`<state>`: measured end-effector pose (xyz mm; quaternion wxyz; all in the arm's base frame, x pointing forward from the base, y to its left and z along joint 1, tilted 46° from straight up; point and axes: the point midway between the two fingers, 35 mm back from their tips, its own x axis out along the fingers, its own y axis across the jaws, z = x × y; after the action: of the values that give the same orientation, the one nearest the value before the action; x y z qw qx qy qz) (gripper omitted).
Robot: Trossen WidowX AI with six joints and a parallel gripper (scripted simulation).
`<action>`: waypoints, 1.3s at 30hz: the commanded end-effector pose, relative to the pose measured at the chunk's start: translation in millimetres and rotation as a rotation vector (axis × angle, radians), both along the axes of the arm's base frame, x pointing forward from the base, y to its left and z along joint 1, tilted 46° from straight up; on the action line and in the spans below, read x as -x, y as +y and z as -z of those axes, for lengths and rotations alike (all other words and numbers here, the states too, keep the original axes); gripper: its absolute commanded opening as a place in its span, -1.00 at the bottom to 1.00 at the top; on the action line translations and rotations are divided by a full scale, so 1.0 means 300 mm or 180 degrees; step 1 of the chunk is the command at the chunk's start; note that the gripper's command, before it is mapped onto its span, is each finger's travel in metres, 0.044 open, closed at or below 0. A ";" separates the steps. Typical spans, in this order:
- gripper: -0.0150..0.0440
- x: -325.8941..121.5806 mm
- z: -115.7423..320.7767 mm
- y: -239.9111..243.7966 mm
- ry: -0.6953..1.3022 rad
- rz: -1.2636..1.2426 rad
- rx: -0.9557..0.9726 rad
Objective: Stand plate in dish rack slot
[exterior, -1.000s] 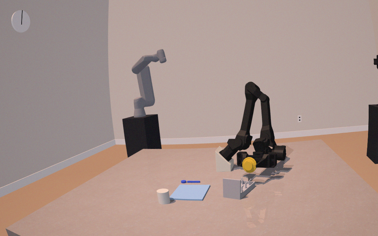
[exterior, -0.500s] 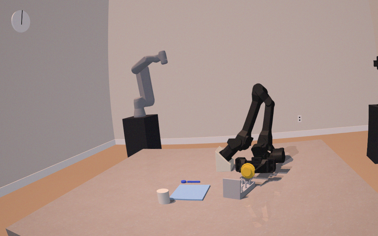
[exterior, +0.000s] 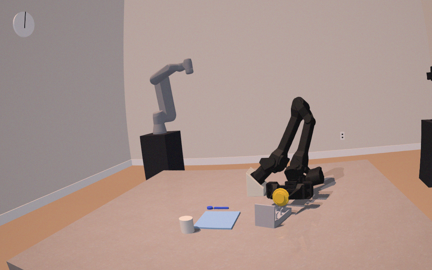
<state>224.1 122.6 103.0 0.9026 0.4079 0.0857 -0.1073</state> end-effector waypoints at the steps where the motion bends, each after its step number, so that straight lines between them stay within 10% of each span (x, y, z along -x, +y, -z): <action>1: -0.49 -0.006 0.016 -0.009 0.0009 -0.0001 0.0021; 26: -0.49 -0.001 0.053 0.028 0.0005 -0.0026 -0.0015; 39: 0.67 -0.001 0.058 0.028 0.0009 -0.0019 -0.0012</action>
<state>224.4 131.0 85.8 0.9020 0.4093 0.0884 -0.1049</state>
